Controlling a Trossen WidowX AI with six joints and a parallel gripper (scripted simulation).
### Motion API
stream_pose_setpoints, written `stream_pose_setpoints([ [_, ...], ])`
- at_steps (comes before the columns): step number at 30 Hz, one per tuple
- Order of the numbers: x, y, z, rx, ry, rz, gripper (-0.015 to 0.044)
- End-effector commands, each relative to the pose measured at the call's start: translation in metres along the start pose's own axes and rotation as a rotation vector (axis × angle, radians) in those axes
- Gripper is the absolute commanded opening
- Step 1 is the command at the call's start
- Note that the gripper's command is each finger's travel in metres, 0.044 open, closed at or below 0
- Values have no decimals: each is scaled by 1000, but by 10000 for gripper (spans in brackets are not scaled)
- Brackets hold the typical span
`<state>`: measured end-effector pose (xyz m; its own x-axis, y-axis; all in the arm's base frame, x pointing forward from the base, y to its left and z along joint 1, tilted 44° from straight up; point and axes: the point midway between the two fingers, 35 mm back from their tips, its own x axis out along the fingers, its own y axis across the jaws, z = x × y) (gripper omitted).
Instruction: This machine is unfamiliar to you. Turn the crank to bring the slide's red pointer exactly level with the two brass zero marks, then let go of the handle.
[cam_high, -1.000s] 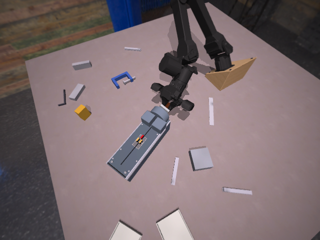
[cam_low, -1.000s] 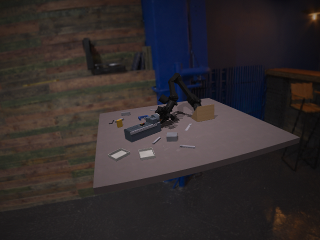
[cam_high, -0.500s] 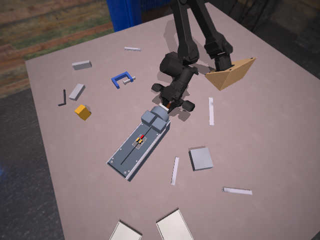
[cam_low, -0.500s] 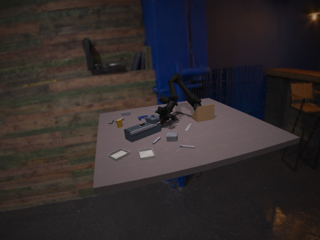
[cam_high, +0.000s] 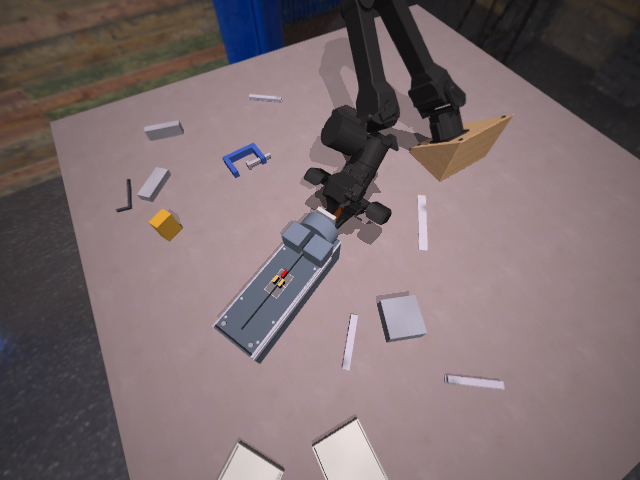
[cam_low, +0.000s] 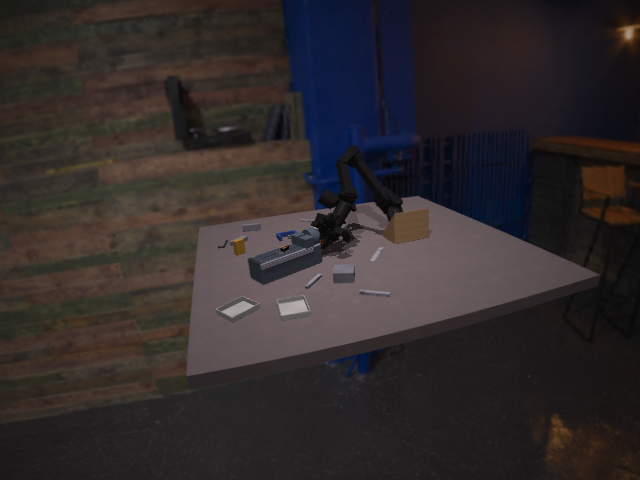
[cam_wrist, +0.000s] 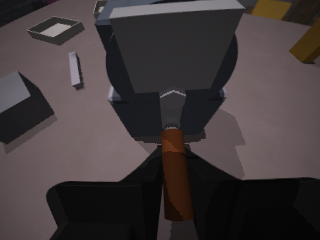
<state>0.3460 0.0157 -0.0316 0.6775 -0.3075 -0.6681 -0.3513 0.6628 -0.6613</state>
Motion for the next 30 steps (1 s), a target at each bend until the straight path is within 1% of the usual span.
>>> stream_pose_setpoints([
  [1, 0, 9, -1, -13, -2, 25, 0],
  [30, -2, 16, 2, -12, -3, 25, 0],
])
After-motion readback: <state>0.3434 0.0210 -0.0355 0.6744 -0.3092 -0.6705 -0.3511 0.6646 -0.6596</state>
